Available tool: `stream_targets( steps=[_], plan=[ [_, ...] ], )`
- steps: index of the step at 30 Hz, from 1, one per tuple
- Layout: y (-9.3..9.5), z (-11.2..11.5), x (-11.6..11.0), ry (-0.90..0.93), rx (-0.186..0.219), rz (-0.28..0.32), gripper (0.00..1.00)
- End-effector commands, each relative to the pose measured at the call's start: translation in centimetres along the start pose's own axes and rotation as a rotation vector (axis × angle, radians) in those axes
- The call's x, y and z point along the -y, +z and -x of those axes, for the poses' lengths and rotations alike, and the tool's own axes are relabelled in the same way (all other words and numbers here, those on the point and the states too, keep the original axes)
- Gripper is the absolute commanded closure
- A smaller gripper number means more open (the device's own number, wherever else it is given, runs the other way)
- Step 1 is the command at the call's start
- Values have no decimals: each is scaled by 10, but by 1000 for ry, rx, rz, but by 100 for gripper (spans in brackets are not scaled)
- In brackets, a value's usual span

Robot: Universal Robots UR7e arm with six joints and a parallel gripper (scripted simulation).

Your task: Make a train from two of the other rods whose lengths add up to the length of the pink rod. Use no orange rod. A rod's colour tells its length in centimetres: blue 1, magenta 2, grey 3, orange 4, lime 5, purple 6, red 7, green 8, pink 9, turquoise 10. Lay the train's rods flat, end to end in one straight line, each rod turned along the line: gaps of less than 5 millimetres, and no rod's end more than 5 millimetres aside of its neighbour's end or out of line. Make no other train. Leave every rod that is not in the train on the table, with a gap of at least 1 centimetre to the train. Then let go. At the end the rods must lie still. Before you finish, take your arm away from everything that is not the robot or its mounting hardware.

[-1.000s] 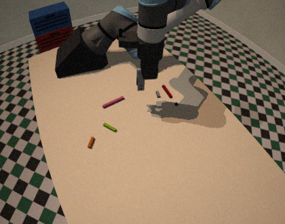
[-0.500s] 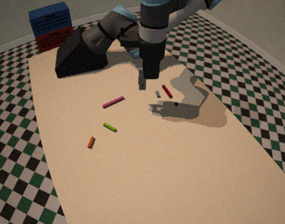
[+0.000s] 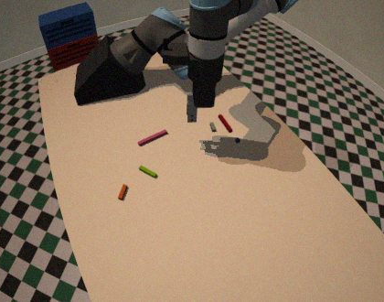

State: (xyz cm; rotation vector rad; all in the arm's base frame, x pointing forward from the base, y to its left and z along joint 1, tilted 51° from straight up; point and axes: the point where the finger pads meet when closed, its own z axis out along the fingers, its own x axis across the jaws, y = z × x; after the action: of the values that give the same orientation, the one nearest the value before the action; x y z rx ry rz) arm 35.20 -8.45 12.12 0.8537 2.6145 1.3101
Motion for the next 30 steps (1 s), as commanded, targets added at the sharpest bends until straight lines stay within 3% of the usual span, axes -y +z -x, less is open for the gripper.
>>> stream_targets(
  steps=[1, 19, 30],
  plan=[
    [16, -1, 0, 3, -4, 3, 60],
    [79, -1, 0, 3, -5, 3, 60],
    [86, -1, -1, 2, -3, 2, 60]
  ],
)
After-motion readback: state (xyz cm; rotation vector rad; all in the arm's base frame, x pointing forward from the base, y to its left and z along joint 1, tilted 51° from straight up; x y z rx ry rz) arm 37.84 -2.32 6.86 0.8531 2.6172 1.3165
